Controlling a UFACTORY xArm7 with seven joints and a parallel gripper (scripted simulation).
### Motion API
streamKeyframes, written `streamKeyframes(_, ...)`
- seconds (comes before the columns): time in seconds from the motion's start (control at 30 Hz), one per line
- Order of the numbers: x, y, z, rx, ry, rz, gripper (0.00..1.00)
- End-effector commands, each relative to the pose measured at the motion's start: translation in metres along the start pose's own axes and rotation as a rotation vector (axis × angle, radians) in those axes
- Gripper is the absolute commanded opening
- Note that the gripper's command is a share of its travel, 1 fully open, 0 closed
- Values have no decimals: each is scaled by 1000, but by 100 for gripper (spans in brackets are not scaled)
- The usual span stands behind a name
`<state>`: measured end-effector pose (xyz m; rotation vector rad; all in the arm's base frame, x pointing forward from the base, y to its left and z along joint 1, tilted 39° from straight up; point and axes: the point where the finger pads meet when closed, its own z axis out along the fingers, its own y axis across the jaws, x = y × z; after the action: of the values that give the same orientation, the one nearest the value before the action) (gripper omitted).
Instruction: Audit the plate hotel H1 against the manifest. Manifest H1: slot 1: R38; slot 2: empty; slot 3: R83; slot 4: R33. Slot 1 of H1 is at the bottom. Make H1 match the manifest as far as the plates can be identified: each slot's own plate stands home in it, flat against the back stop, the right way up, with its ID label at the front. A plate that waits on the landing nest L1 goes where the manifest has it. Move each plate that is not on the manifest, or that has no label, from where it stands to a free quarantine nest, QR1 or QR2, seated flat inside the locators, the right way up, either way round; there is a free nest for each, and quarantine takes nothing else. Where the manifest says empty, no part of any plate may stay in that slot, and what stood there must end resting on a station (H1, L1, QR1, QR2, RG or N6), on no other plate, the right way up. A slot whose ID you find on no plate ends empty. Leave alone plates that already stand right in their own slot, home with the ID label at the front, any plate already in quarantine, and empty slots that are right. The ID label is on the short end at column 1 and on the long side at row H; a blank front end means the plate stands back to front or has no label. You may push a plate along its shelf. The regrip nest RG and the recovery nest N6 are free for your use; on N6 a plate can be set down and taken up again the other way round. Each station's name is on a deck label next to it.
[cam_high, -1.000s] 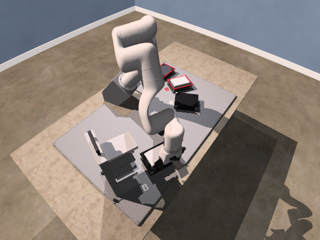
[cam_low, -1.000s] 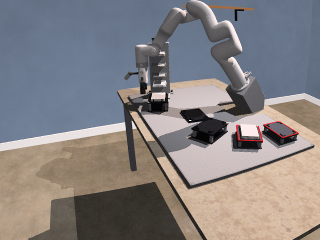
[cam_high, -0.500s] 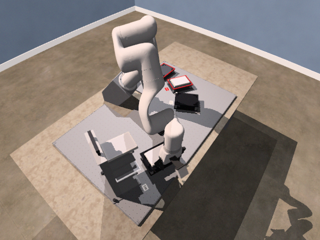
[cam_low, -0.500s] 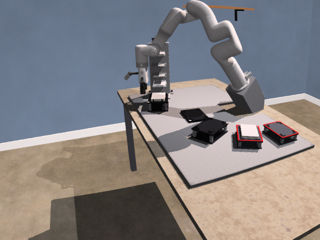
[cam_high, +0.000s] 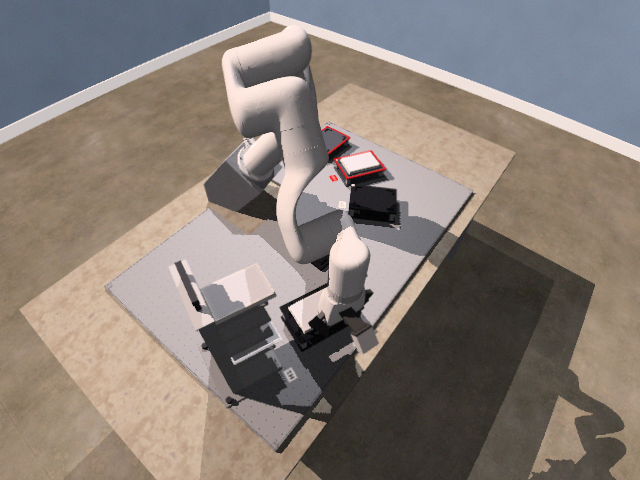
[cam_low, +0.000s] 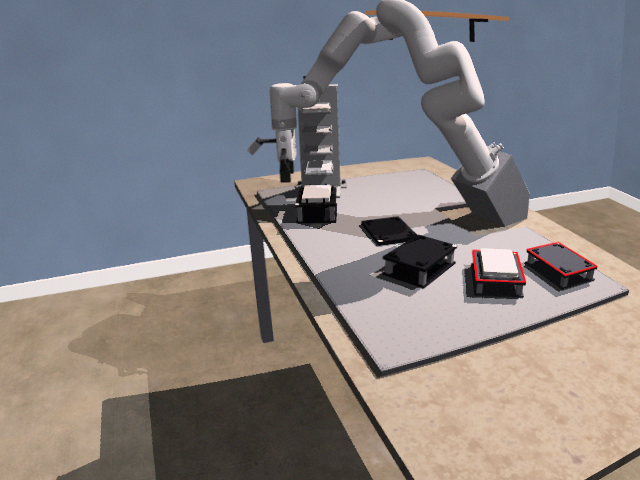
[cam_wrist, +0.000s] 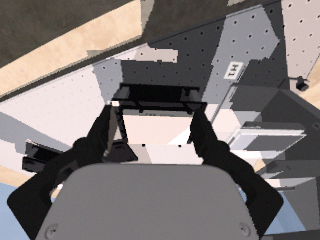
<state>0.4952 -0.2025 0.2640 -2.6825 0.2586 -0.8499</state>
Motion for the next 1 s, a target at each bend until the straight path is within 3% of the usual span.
streamKeyframes(0.0,1,1,-7,-1,3,1,100)
streamKeyframes(0.57,1,1,-32,-1,3,1,100)
streamKeyframes(0.97,1,1,-32,-1,3,1,100)
